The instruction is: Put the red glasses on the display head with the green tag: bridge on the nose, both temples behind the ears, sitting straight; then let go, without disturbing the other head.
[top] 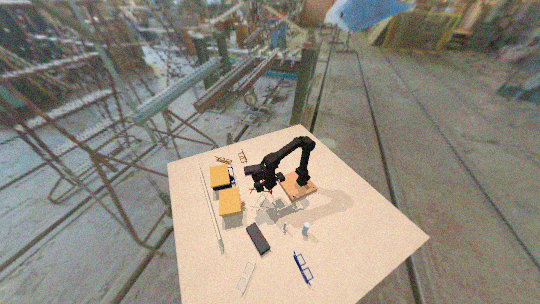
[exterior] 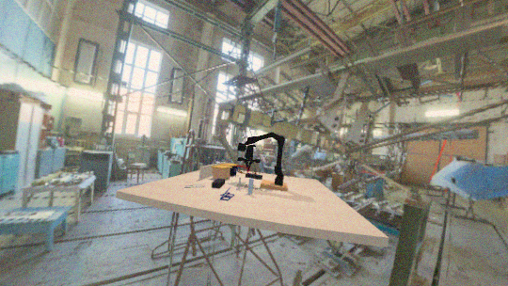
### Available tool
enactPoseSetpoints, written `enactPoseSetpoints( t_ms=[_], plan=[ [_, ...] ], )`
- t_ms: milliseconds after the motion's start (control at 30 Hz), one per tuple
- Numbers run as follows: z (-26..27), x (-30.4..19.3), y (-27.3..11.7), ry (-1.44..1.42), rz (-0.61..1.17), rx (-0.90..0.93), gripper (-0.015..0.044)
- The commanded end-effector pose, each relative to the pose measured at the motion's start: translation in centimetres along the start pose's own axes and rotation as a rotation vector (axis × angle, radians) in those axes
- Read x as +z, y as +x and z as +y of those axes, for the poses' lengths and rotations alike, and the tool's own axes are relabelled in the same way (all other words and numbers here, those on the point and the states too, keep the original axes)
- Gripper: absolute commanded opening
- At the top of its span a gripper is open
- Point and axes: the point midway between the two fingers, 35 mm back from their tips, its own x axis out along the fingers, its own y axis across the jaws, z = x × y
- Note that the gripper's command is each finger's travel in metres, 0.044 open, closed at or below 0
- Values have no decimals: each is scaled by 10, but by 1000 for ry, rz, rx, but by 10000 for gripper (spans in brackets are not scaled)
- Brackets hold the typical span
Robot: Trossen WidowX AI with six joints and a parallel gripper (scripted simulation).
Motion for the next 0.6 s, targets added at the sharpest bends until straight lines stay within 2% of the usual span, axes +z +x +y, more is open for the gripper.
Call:
enactPoseSetpoints(
  t_ms=[0, 167, 567],
  plan=[
    [0, 1, -10, 4, -6, 11, 0],
    [1, -7, -10, -43, -5, 11, 0],
    [0, -64, -11, -334, -1, 13, 0]
  ],
)
